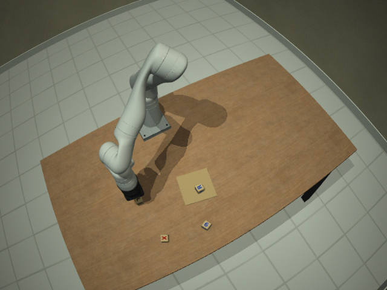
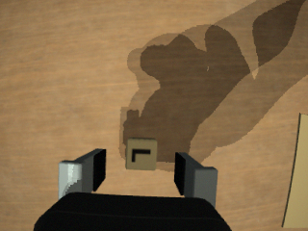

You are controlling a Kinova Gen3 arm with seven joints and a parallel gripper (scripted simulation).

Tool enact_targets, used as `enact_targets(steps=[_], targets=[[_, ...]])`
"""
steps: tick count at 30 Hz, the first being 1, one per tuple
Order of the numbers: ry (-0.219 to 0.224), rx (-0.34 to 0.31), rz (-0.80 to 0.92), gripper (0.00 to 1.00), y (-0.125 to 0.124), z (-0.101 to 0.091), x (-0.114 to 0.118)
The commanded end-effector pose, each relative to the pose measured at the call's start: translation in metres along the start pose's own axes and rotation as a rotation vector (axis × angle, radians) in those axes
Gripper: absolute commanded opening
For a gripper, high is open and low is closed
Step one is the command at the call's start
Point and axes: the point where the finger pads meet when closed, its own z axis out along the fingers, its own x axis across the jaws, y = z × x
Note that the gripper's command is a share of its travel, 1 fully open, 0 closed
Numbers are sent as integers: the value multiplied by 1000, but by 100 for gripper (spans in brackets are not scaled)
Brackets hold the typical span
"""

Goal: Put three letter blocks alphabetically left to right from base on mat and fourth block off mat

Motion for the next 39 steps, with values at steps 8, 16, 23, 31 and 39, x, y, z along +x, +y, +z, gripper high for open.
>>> enact_targets(steps=[8,16,23,31,39], targets=[[0,0,1,100,0,5,0],[0,0,1,100,0,16,0],[0,0,1,100,0,24,0],[0,0,1,100,0,36,0],[0,0,1,100,0,44,0]])
